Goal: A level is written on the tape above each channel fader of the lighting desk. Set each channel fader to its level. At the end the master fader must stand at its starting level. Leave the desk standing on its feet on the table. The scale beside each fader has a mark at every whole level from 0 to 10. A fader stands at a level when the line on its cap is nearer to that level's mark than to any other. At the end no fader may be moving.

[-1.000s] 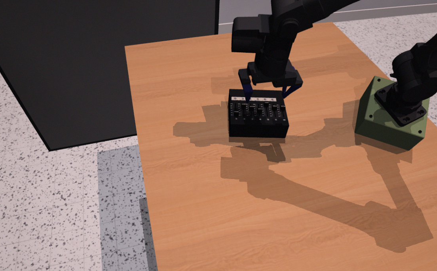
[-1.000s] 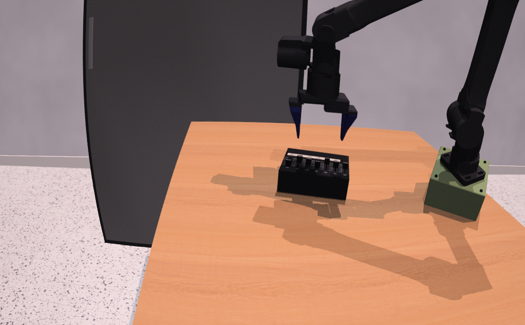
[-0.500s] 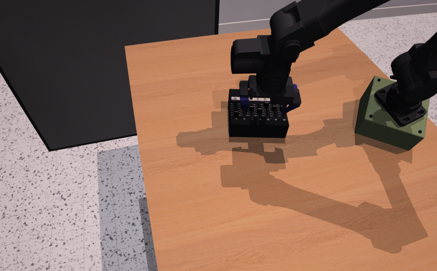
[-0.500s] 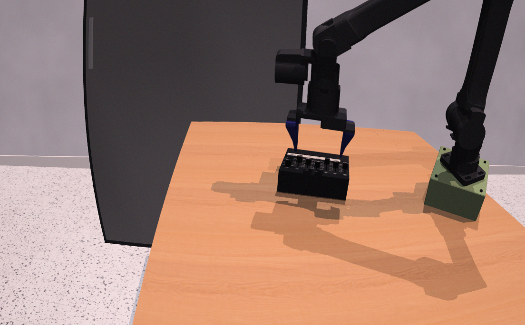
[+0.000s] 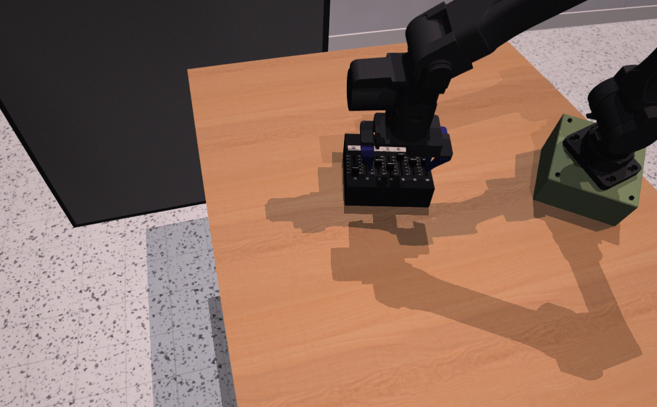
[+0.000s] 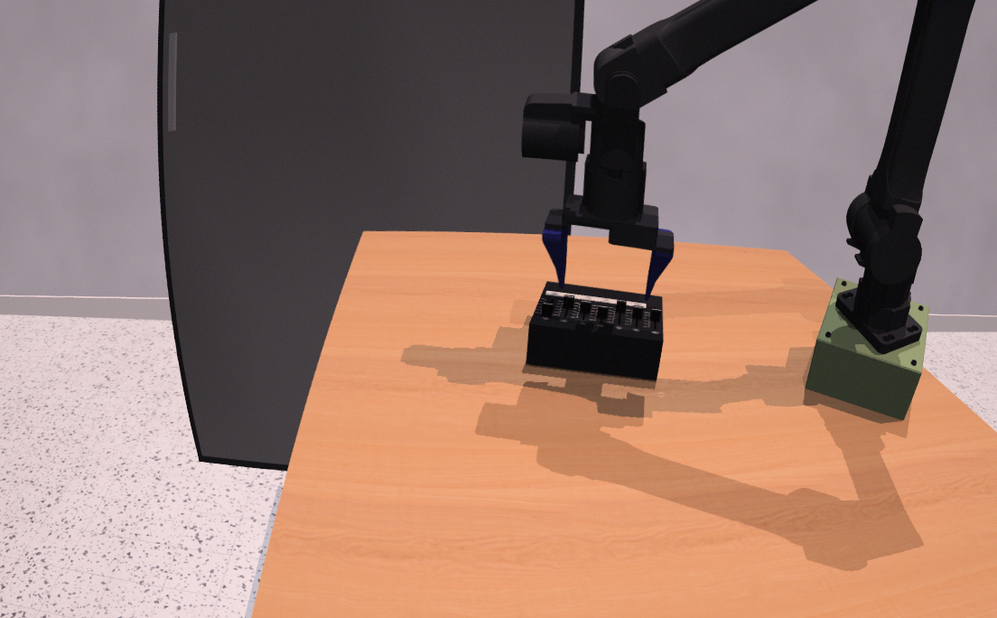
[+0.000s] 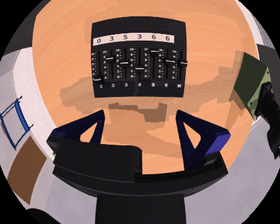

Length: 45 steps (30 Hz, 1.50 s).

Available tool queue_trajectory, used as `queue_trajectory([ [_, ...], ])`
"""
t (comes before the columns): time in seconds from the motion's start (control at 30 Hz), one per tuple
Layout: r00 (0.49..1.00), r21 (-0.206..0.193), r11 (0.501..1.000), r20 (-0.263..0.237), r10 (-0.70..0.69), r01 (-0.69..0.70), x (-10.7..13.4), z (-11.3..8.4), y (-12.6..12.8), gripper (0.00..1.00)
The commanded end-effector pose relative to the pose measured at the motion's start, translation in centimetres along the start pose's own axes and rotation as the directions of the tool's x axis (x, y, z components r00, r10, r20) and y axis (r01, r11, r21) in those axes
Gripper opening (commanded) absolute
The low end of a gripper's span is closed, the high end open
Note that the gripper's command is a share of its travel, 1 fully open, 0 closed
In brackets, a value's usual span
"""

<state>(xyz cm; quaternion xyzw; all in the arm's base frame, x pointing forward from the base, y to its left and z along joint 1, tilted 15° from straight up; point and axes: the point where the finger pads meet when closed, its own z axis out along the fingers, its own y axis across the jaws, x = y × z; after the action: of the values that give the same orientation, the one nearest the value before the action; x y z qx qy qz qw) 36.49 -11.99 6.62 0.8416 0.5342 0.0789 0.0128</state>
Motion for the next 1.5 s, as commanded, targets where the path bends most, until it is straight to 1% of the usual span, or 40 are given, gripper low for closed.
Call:
queue_trajectory([
  [0.0,1.0,-0.055,0.998,-0.001,-0.005,0.005,0.6,-2.0,1.9,1.0],
  [1.27,1.0,-0.055,0.998,-0.001,-0.005,0.005,0.6,-2.0,1.9,1.0],
  [1.3,1.0,-0.057,0.998,-0.001,-0.01,0.01,0.3,-2.2,2.0,1.0],
  [1.33,1.0,-0.069,0.998,-0.005,-0.012,0.011,-0.3,-2.9,2.5,1.0],
  [1.37,1.0,-0.068,0.997,-0.01,-0.028,0.027,-0.8,-3.3,2.6,1.0],
  [1.47,0.991,-0.07,0.99,-0.038,-0.128,0.125,-4.0,-5.7,2.8,1.0],
])
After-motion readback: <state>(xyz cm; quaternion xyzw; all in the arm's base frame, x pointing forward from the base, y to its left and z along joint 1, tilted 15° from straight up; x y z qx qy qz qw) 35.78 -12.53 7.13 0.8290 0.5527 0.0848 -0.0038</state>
